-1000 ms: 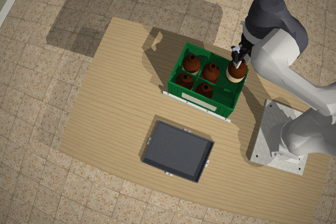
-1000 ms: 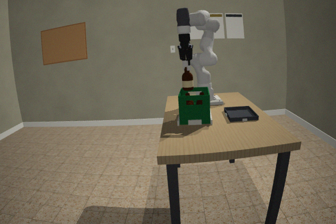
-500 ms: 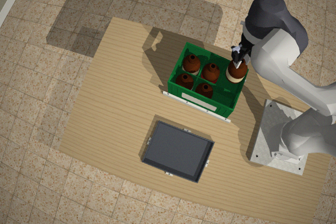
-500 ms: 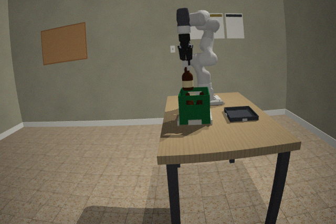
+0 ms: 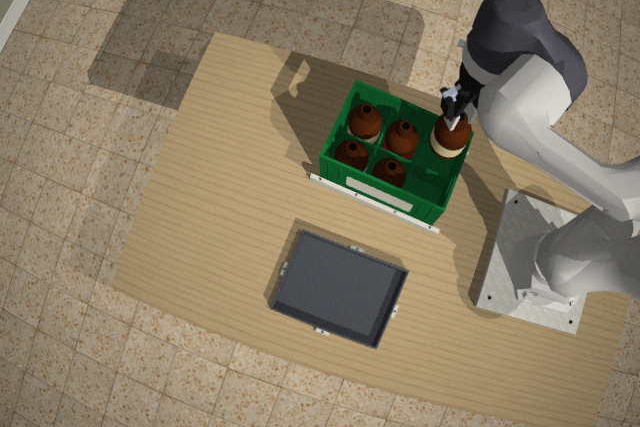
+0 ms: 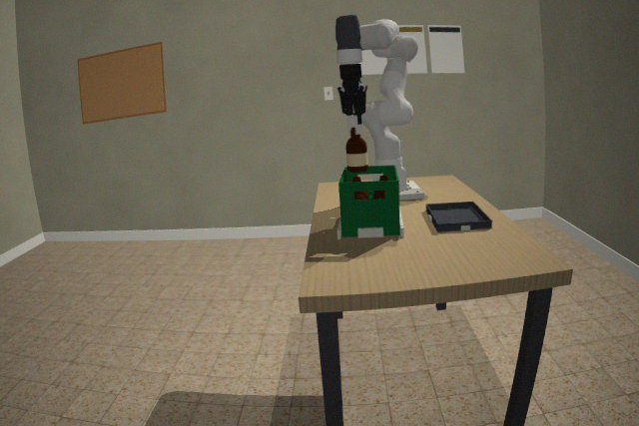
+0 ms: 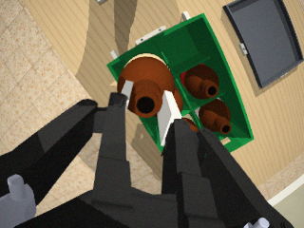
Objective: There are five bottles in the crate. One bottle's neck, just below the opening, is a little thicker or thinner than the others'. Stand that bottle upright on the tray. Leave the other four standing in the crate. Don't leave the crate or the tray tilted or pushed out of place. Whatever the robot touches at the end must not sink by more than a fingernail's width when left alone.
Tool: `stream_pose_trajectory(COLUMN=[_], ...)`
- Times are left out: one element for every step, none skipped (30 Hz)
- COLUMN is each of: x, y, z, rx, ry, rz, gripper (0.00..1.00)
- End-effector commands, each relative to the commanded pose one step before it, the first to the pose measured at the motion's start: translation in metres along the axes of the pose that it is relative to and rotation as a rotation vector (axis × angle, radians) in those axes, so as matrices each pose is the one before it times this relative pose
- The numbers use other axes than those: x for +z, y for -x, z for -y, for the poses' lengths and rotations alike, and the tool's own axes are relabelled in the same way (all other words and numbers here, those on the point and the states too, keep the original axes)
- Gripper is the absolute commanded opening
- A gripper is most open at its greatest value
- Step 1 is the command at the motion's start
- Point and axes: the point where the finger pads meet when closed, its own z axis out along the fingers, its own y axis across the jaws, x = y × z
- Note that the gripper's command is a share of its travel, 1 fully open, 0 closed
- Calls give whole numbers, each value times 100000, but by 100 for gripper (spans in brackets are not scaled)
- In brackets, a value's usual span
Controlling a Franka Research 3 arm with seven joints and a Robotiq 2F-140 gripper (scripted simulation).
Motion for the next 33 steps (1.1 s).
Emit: stream_pose_trajectory(x=[-343,0,0,0,0,0,0,0,0,0,-1,-4,-11,-21,-31,-43,-56,-68,-79,-90,-99,-107,-113,0,0,-117,-119,-118,-115,-111,-105,-97,-87], y=[182,0,0,0,0,0,0,0,0,0,0,0,0,0,0,0,0,-1,-1,-1,-1,-1,-1,0,0,-1,-2,-1,-1,-1,-2,-1,-1], z=[143,0,0,0,0,0,0,0,0,0,0,0,0,0,1,1,1,1,2,2,2,2,2,0,0,2,3,2,2,2,2,2,2], rx=[-233,0,0,0,0,0,0,0,0,0,0,0,0,0,0,0,0,0,0,0,0,0,0,0,0,0,0,0,0,0,0,0,0], ry=[-39,0,0,0,0,0,0,0,0,0,0,0,0,0,0,0,0,0,0,0,0,0,0,0,0,0,0,0,0,0,0,0,0], rz=[782,0,0,0,0,0,0,0,0,0,0,0,0,0,0,0,0,0,0,0,0,0,0,0,0,0,0,0,0,0,0,0,0], gripper=[10,10,10,10,10,10,10,10,10,10,10,10,10,10,10,10,10,10,10,10,10,10,10,10,10,10,10,10,10,10,10,10,10])
